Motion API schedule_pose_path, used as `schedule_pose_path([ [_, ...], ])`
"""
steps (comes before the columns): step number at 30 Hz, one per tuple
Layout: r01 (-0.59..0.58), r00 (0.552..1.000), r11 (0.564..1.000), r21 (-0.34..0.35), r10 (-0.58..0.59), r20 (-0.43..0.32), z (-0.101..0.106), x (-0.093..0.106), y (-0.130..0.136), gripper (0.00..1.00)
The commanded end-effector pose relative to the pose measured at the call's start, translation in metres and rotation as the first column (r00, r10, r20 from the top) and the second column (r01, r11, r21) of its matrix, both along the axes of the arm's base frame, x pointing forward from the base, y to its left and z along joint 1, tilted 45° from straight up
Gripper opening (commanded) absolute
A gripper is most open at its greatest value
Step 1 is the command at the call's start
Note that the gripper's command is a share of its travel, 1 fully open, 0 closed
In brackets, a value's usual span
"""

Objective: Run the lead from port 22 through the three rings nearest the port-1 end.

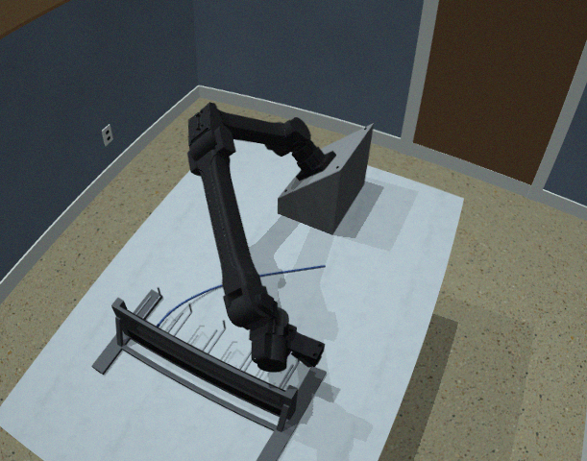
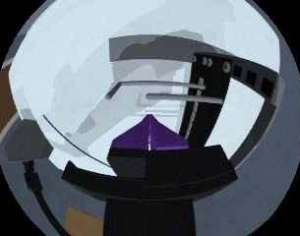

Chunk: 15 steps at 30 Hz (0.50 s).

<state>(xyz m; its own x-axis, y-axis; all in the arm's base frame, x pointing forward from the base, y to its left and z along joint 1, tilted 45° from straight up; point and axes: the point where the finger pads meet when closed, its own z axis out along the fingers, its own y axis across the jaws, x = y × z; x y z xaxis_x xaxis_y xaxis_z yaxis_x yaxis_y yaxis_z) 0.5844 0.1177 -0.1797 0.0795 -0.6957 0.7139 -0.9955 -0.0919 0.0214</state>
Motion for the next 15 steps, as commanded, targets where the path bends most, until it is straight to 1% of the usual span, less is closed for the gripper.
schedule_pose_path([
  [1,0.001,0.998,1.0,0.028,-0.003,0.063,0.035,0.034,0.009,0.0],
  [3,0.002,1.0,1.0,0.014,-0.002,0.027,0.014,0.028,0.003,0.0],
  [8,-0.004,1.0,1.0,0.014,0.003,0.028,0.014,0.033,0.007,0.0],
  [11,0.001,0.999,1.0,0.019,-0.002,0.041,0.023,0.04,0.006,0.0],
  [14,0.003,0.999,1.0,0.016,-0.004,0.033,0.017,0.039,0.005,0.0],
  [15,0.0,0.999,1.0,0.016,-0.001,0.035,0.018,0.04,0.007,0.0],
])
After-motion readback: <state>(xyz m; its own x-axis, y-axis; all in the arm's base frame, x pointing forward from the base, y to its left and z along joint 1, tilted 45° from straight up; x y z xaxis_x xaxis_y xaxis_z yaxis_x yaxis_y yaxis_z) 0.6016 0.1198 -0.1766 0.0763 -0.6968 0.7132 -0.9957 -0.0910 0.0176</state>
